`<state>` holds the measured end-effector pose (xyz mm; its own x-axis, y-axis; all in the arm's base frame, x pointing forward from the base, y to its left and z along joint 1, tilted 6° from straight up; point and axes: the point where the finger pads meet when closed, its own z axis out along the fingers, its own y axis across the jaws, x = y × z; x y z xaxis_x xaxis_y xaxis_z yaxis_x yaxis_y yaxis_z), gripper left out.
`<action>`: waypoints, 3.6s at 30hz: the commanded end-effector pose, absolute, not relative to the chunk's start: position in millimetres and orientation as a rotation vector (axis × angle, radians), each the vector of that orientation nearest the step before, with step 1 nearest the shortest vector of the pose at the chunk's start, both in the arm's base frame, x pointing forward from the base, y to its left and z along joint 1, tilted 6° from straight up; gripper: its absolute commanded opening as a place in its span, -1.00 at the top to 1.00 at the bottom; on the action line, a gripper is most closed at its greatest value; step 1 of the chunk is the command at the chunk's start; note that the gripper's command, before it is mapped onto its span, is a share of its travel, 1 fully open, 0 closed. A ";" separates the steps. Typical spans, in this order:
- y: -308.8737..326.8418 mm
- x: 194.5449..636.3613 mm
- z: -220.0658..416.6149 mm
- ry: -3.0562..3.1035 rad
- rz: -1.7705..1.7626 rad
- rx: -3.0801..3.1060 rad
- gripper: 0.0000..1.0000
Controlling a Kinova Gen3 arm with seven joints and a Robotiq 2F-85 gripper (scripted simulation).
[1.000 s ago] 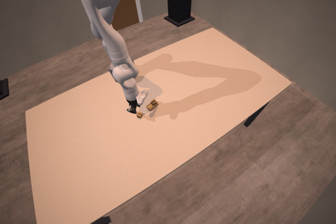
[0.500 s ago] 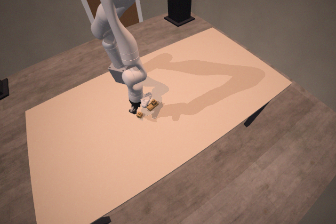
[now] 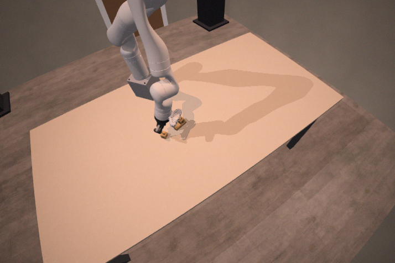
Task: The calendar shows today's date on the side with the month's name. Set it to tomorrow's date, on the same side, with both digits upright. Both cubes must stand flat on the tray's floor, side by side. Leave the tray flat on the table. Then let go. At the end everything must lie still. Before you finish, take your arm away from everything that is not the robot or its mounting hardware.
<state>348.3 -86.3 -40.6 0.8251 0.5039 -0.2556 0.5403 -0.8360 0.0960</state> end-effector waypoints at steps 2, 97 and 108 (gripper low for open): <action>-86.5 346.7 -40.2 0.802 -0.342 2.844 0.07; -84.8 352.5 -42.3 0.671 -1.020 2.558 0.07; -84.3 355.2 -50.3 0.673 -1.006 2.566 0.07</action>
